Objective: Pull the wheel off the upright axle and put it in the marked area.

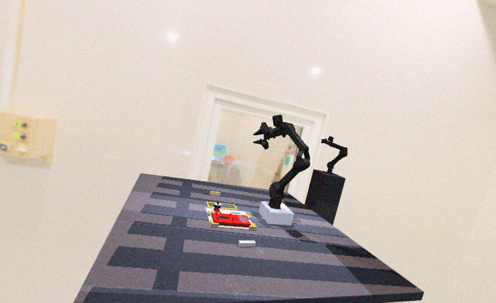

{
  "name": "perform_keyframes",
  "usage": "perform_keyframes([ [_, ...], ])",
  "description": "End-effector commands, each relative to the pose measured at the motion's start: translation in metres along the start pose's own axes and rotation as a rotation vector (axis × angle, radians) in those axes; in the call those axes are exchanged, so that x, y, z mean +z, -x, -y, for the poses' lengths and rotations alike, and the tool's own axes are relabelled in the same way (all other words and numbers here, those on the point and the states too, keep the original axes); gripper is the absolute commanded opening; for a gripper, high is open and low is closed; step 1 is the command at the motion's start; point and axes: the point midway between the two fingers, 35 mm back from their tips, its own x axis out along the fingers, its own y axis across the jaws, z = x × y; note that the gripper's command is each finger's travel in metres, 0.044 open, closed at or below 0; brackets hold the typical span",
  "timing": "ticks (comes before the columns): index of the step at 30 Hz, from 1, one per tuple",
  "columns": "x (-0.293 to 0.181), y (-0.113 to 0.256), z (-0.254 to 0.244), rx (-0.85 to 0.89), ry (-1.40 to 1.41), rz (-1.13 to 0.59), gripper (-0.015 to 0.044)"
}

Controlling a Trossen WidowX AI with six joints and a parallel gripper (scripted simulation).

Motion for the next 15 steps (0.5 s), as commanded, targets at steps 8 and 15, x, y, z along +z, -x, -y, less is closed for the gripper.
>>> perform_keyframes([
  [8,0.026,-0.116,-0.07,0.42,-0.269,-0.054,0.03],
  [15,0.052,-0.167,-0.146,0.64,-0.344,-0.197,0.03],
])
